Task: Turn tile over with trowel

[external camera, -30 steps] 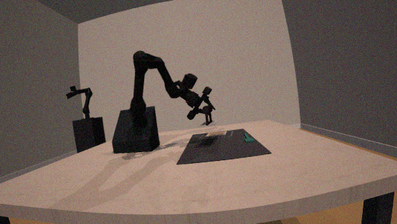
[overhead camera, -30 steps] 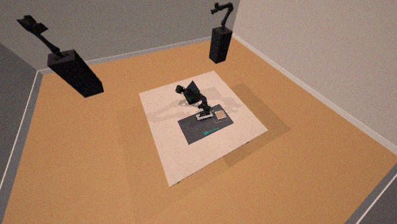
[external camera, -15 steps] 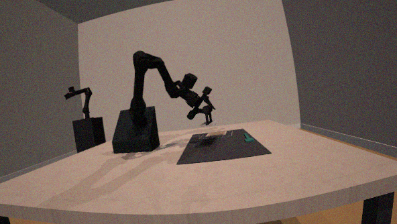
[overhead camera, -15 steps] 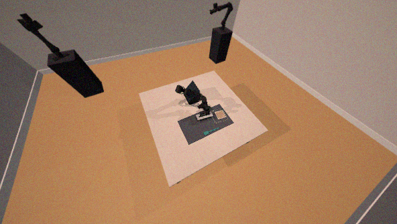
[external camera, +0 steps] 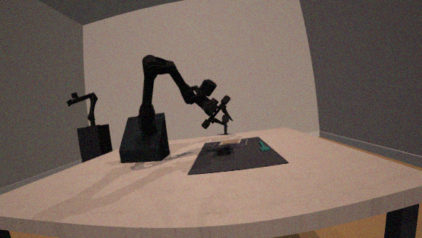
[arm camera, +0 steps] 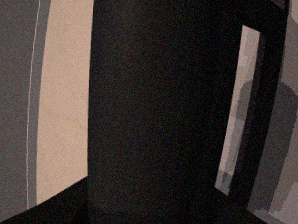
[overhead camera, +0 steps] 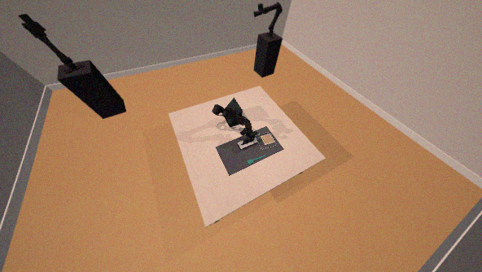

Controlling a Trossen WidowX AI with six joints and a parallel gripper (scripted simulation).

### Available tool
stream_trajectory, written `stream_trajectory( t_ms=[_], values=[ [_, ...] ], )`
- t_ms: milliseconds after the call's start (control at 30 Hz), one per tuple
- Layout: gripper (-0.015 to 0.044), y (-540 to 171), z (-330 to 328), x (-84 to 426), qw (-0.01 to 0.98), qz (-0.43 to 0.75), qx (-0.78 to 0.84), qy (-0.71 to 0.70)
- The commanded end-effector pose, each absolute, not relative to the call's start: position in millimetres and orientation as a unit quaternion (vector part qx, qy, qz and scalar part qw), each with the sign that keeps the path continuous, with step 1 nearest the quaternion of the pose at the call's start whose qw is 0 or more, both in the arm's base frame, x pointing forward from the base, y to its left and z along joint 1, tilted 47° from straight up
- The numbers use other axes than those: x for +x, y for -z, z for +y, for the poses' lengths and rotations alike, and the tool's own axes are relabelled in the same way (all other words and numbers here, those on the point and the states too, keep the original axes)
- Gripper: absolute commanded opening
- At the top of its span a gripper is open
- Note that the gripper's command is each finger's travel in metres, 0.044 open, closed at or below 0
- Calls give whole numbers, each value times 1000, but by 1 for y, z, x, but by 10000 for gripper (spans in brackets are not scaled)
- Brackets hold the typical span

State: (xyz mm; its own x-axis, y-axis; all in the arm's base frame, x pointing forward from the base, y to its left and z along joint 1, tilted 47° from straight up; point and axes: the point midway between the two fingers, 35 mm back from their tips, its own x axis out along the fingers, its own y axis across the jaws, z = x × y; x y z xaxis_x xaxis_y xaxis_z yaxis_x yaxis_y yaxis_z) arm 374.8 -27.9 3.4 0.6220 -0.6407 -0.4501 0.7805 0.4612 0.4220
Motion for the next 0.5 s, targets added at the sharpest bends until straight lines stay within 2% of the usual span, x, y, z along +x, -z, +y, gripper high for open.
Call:
stream_trajectory(
  t_ms=[0,467],
  values=[
    [0,-10,-40,392,852,159,272,418],
    [0,-26,-104,414,836,341,158,399]
  ],
)
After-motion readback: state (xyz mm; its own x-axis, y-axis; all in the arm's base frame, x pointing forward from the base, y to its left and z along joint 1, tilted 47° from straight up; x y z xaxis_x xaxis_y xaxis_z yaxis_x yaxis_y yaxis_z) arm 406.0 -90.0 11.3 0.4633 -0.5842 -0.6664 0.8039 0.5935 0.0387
